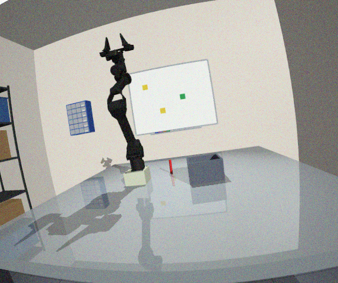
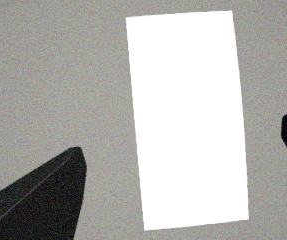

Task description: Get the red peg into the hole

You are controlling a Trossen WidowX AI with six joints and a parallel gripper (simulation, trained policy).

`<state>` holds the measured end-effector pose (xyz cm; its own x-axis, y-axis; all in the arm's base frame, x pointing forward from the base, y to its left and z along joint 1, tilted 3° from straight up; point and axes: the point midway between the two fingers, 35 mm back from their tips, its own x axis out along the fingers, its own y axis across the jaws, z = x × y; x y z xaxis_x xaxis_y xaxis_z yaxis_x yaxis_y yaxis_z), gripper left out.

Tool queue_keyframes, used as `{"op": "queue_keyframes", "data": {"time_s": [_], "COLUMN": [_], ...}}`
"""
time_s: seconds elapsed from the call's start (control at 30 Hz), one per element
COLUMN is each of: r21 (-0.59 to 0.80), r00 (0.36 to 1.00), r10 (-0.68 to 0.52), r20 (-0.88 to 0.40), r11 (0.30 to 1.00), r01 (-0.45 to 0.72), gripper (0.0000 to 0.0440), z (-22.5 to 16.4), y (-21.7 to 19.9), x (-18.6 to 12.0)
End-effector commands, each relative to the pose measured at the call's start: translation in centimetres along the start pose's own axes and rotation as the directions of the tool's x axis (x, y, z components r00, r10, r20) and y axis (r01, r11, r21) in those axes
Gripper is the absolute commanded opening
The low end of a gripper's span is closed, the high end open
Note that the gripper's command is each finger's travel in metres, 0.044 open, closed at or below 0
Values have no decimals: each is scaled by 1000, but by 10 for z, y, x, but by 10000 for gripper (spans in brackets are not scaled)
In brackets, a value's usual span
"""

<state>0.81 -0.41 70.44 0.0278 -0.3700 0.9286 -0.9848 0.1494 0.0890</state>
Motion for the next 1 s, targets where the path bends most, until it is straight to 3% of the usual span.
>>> {"op": "queue_keyframes", "data": {"time_s": [0.0,0.07,0.23,0.47,0.7,0.97], "r21": [-8,-21,-51,-107,-186,-299], "r00": [1000,998,973,892,762,567], "r10": [-7,-17,-29,-81,-173,-307], "r20": [-14,-59,-227,-445,-624,-764], "r11": [1000,1000,999,994,980,948], "r01": [7,16,17,37,70,110], "gripper": [419,440,440,440,440,440], "z": [-3,-14,-60,-119,-168,-204], "y": [-2,-5,-13,-35,-68,-115], "x": [-2,-8,-31,-73,-125,-193]}}
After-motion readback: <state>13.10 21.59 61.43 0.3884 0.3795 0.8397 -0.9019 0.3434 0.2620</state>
